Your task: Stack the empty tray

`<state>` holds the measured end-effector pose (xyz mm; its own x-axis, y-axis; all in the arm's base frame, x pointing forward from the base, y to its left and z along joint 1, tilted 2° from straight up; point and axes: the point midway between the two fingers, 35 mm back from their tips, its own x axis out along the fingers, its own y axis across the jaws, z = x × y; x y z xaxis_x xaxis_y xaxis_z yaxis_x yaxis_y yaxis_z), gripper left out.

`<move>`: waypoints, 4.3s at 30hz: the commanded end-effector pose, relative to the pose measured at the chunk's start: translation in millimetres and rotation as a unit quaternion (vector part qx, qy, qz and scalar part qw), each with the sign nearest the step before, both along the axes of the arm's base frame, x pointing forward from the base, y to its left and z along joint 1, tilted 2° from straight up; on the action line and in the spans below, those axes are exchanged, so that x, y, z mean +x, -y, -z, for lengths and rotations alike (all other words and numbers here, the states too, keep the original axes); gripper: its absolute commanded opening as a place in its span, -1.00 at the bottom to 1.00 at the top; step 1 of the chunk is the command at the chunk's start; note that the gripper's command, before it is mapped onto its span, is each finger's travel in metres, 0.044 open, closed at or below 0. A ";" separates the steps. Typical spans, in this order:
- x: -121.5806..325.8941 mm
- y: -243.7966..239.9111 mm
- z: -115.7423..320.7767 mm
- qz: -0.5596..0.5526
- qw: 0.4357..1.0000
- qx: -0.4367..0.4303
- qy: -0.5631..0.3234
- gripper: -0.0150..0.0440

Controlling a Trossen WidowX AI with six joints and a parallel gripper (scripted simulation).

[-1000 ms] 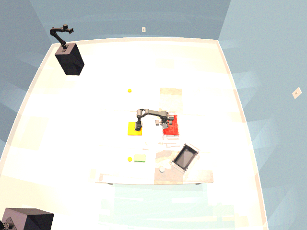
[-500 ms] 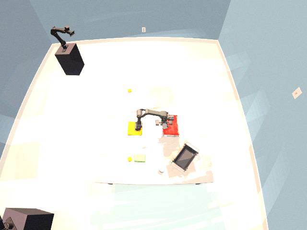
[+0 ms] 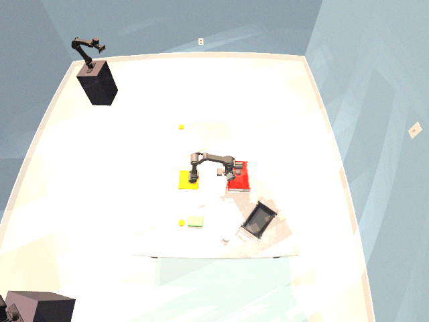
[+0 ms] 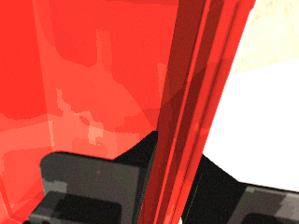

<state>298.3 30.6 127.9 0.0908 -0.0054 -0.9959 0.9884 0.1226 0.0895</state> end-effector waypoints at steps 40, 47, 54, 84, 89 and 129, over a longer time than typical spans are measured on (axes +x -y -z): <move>-5.0 0.8 5.2 -0.001 1.000 -0.001 -0.012 -0.49; -5.0 0.8 5.2 -0.001 1.000 -0.001 -0.012 -0.49; -1.2 0.2 2.9 0.000 1.000 0.000 -0.002 -0.49; -6.6 1.1 13.7 -0.001 1.000 -0.001 -0.012 -0.49; -6.6 1.1 13.7 -0.001 1.000 -0.001 -0.012 -0.49; -6.6 1.1 13.6 -0.001 1.000 -0.001 -0.012 -0.49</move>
<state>297.3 30.2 118.4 0.0923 -0.0052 -0.9957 0.9883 0.1228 0.0910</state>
